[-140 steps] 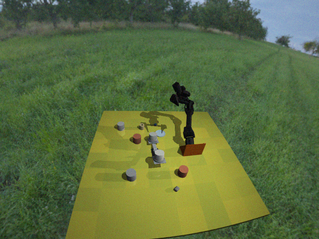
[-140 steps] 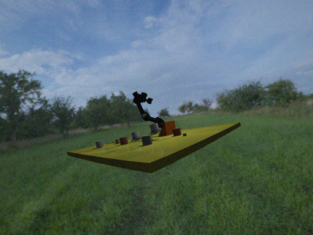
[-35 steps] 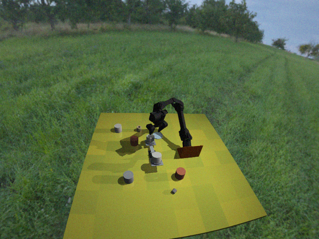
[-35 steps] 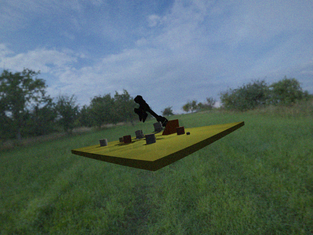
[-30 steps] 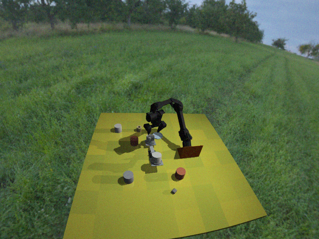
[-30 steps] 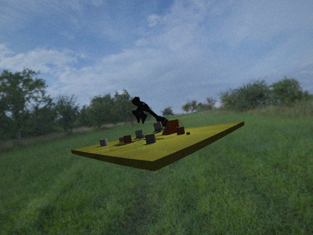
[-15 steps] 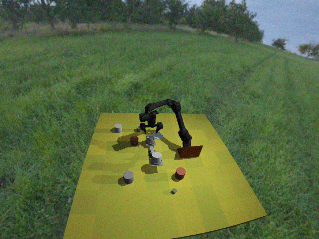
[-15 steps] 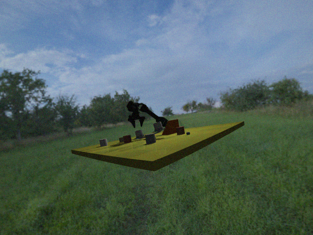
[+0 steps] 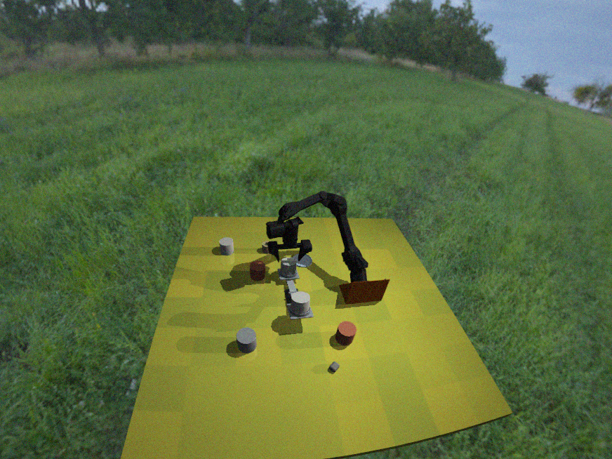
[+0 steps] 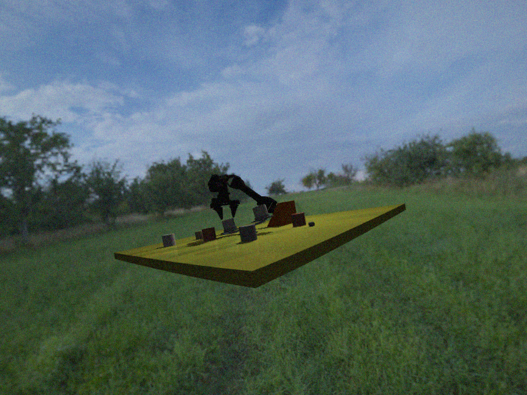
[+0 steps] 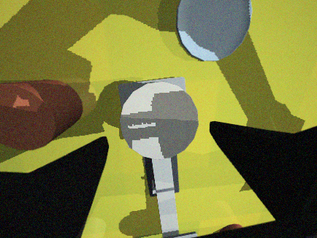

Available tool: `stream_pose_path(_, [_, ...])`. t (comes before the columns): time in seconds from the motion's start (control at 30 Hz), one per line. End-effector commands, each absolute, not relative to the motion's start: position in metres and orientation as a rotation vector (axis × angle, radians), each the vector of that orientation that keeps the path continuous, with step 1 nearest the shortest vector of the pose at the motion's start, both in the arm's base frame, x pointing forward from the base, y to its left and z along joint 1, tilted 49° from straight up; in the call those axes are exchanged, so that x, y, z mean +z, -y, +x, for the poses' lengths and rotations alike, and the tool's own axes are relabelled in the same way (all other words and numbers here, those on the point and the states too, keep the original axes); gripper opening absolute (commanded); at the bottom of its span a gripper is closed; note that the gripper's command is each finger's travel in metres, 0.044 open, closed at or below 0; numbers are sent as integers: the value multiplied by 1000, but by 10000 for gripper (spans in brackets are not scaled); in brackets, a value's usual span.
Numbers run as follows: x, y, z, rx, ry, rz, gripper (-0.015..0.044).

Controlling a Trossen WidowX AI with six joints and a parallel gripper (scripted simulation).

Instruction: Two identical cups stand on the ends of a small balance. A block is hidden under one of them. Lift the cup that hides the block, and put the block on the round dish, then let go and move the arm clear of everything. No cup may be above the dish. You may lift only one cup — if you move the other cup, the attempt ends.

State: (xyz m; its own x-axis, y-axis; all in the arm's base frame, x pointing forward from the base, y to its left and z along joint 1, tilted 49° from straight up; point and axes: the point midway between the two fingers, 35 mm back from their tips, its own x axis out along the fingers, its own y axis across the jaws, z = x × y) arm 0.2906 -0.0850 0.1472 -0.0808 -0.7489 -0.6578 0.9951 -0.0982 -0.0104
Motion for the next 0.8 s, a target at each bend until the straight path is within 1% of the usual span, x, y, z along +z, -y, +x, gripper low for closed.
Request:
stream_pose_path(0.0, [144,90,290,-1596,-550,585,440])
stream_pose_path(0.77, [120,118,286,-1597,-547,584,440])
